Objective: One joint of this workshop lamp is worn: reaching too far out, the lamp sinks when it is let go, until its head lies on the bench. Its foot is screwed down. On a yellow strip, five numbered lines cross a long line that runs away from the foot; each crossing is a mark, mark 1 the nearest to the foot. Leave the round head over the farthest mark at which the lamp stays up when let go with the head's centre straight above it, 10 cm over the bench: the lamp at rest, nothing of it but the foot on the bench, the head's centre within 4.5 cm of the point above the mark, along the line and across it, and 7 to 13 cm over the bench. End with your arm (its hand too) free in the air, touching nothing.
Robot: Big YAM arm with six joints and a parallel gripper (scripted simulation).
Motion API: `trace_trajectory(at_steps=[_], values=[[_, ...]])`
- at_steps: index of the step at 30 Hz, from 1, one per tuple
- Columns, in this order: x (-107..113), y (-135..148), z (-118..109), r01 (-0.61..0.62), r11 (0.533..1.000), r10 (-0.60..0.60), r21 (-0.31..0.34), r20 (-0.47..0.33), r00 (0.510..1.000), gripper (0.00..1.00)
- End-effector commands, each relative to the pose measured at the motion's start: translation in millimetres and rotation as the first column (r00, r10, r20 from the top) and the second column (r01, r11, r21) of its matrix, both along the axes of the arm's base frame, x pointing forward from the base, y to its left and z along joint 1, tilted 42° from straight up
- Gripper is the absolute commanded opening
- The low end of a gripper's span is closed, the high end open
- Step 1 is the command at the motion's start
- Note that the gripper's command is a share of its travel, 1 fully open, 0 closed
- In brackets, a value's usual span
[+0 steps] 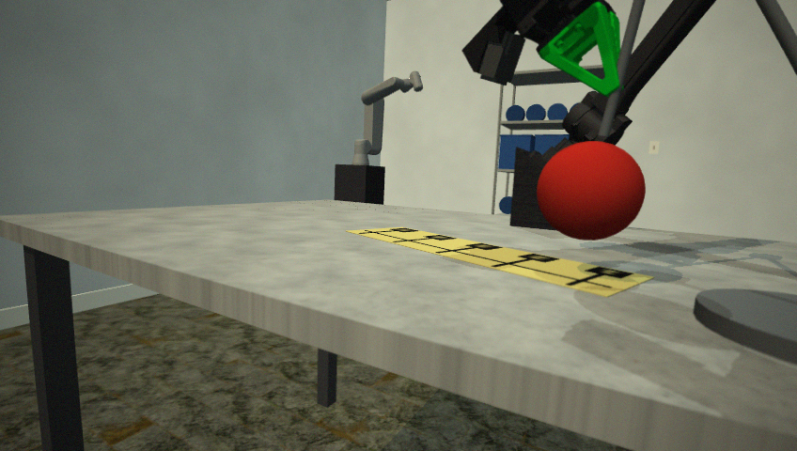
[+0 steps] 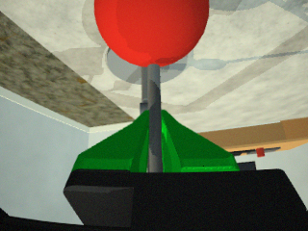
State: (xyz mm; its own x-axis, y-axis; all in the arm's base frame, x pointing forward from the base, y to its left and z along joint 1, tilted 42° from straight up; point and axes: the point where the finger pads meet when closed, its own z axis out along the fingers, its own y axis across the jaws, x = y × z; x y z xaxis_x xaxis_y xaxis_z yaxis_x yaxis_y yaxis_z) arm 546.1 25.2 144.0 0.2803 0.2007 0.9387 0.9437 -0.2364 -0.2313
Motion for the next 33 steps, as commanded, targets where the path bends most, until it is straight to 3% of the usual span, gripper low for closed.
trace_trajectory(at_steps=[1,33], values=[[11,-40,11,0.062,0.998,-0.062,-0.014,-0.002,0.998,0.00],[14,-44,23,0.062,0.998,-0.062,-0.014,-0.002,0.998,0.00]])
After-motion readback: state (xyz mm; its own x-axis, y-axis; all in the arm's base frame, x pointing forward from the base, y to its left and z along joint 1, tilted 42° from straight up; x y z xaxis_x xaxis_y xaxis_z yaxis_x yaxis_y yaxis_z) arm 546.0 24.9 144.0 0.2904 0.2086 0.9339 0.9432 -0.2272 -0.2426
